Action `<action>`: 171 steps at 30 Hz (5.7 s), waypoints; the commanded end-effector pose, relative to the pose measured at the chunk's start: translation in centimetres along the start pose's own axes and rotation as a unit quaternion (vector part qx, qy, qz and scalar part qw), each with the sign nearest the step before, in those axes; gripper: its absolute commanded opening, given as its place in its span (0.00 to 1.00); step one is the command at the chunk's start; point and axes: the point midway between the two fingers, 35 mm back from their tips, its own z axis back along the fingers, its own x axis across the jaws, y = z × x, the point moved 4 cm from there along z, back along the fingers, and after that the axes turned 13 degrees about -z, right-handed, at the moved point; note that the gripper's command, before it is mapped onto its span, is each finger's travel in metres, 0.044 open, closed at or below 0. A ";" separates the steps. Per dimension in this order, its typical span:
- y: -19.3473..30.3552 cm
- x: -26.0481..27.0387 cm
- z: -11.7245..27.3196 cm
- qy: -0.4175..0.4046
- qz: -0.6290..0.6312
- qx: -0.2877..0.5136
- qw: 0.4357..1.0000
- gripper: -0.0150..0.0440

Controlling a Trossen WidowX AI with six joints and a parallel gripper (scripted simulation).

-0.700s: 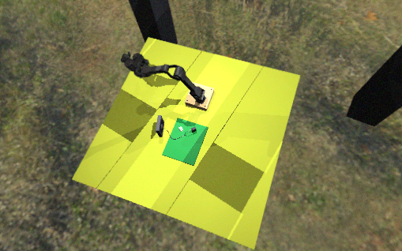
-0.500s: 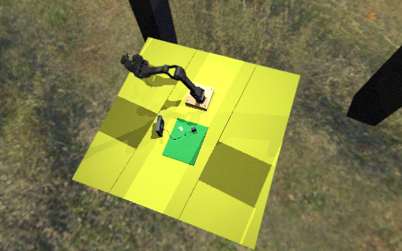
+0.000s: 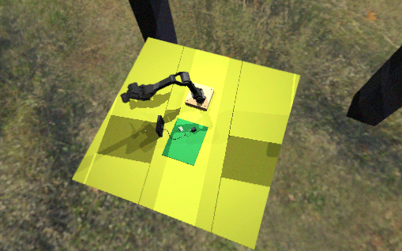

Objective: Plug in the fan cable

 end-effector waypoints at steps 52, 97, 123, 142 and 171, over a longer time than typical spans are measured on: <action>20.7 -25.3 31.3 -0.048 0.577 0.516 0.631 1.00; 24.0 -27.7 29.2 -0.051 0.577 0.515 0.631 0.56; 20.7 -23.9 30.5 -0.104 0.644 0.506 0.564 0.25; 20.7 -21.2 27.2 -0.261 0.792 0.445 0.328 0.25; 19.8 -18.6 23.1 -0.393 0.856 0.332 0.049 0.25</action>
